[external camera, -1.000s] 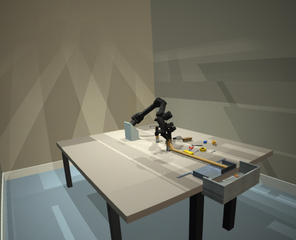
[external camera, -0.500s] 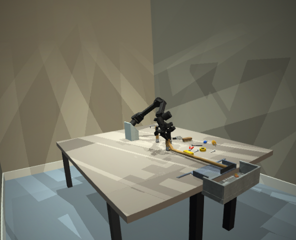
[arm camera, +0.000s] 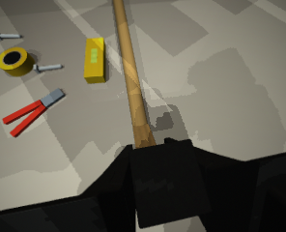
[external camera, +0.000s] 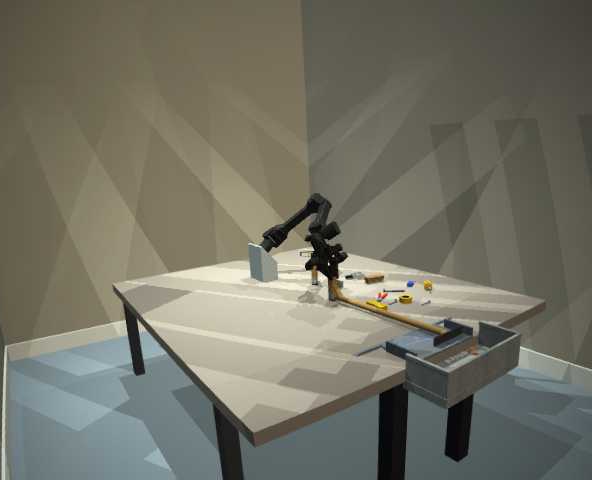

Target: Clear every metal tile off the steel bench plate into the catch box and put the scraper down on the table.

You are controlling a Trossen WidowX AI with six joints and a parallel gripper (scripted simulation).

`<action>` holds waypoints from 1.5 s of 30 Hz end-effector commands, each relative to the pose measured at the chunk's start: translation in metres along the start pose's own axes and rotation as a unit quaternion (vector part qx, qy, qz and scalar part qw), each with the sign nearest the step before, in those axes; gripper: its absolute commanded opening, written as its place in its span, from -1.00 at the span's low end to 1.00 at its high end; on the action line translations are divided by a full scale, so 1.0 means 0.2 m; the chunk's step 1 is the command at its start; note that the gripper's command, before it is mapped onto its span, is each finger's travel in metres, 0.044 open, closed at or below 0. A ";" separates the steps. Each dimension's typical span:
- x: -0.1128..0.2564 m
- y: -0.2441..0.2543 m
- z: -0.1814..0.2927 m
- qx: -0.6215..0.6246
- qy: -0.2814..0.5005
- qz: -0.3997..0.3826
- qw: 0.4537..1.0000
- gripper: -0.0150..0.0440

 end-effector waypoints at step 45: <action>0.24 0.07 0.22 0.002 -0.008 0.000 1.000 -0.49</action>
Point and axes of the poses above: the point midway between the two fingers, 35 mm back from their tips, its own x axis back along the fingers, its own y axis across the jaws, z = x × y, the point moved 7 cm from there along x, back along the fingers, and after that the axes turned 8 degrees about x, right-handed, at the moved point
